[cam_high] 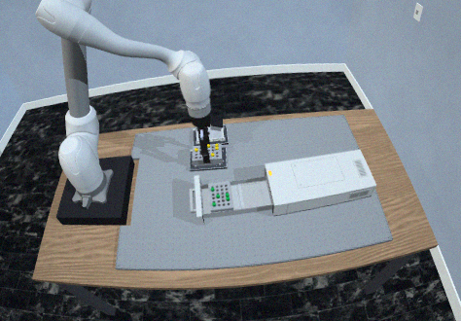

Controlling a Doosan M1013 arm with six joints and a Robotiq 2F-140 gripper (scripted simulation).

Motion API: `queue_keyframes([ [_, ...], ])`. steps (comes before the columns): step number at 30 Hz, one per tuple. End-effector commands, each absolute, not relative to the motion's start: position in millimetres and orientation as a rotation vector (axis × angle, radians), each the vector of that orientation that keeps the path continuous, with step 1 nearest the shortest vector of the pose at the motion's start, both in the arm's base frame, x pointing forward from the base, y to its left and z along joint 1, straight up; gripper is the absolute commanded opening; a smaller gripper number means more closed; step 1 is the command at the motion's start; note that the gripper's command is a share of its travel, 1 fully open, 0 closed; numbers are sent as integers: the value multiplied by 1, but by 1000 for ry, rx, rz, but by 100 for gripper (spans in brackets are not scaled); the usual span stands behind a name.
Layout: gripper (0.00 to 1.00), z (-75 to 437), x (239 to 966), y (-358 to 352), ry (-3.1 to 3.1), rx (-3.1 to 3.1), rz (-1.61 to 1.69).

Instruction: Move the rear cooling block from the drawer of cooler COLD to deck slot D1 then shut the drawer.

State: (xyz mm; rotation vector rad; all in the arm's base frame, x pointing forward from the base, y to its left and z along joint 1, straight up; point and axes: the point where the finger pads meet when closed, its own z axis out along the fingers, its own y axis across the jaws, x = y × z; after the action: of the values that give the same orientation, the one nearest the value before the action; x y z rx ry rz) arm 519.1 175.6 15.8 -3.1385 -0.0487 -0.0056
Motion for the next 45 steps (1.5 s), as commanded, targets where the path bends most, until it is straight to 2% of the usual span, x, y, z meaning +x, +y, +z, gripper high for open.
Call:
queue_keyframes([
  [1, 66, 16, 519, 176, -49, -3138, -7],
  [31, 66, 16, 519, 176, -49, -3138, -7],
  [32, 66, 46, 519, 176, -48, -3138, -7],
  [45, 66, 61, 519, 176, -48, -3138, -7],
])
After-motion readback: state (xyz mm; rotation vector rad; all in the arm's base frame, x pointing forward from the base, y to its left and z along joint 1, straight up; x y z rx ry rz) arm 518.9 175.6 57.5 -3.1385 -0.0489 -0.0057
